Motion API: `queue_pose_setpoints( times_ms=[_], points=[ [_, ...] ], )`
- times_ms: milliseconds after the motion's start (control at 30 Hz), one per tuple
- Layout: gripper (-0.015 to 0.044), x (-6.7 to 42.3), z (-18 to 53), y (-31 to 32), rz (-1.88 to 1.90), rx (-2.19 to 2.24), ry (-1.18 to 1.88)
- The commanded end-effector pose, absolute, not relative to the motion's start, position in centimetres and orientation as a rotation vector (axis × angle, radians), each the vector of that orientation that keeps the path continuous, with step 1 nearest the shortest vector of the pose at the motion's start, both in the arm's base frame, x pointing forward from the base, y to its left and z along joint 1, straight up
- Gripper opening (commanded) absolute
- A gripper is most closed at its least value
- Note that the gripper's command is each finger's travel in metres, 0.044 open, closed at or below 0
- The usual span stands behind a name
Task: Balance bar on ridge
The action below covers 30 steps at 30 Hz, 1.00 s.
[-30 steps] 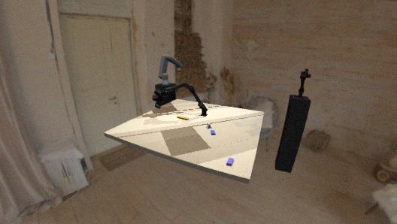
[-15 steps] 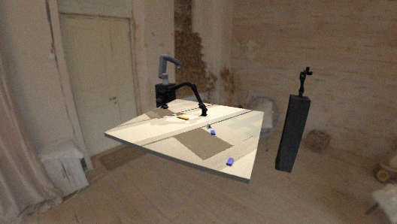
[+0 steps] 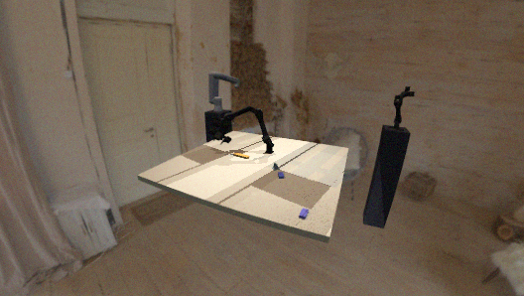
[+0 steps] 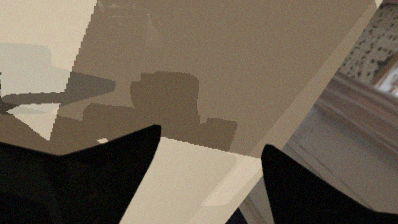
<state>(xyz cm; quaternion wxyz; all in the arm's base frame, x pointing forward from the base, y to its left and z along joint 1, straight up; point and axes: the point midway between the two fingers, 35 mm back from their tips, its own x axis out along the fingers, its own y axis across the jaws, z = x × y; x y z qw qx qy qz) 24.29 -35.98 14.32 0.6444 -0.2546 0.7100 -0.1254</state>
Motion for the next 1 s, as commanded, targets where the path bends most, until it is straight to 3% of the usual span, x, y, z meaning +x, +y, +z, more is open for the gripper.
queue_pose_setpoints(
  times_ms=[0, 967],
  points=[
    [0.0315, 24.1, 13.9, -34.3, -0.140, -0.638, 1.628],
    [0.0315, 21.0, 11.9, -21.7, 0.938, -1.084, 1.369]
  ],
)
